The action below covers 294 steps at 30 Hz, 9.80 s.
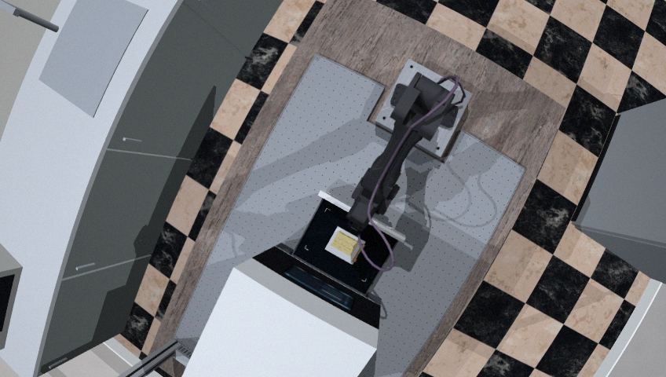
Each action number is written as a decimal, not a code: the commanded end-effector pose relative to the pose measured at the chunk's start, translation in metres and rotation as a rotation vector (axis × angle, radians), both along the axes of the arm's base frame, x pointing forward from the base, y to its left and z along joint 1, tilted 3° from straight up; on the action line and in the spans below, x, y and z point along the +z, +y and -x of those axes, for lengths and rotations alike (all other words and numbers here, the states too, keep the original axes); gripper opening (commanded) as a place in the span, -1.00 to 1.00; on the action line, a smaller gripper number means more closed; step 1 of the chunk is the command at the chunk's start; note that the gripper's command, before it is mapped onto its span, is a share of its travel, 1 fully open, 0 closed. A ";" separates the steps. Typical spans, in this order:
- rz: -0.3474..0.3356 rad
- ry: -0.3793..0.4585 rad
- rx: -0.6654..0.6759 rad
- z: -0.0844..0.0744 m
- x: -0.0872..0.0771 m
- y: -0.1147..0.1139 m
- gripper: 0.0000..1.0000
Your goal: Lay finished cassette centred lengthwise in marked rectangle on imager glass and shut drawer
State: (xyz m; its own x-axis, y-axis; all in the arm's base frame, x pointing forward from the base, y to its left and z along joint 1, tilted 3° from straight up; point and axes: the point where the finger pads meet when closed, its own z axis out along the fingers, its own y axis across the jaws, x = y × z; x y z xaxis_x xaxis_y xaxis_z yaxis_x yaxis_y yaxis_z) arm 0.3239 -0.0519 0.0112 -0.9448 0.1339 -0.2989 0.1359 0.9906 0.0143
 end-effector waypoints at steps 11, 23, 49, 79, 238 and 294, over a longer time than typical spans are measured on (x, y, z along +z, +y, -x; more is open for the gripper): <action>0.005 -0.037 -0.001 -0.009 0.008 -0.001 -1.00; 0.005 -0.037 -0.001 -0.009 0.008 -0.001 -1.00; 0.018 -0.185 0.005 -0.041 0.012 -0.001 -1.00; 0.021 -0.182 0.005 -0.066 0.012 -0.005 -1.00; 0.057 -0.449 -0.001 -0.164 0.021 -0.018 -1.00; 0.072 -0.569 -0.003 -0.188 0.023 -0.021 -1.00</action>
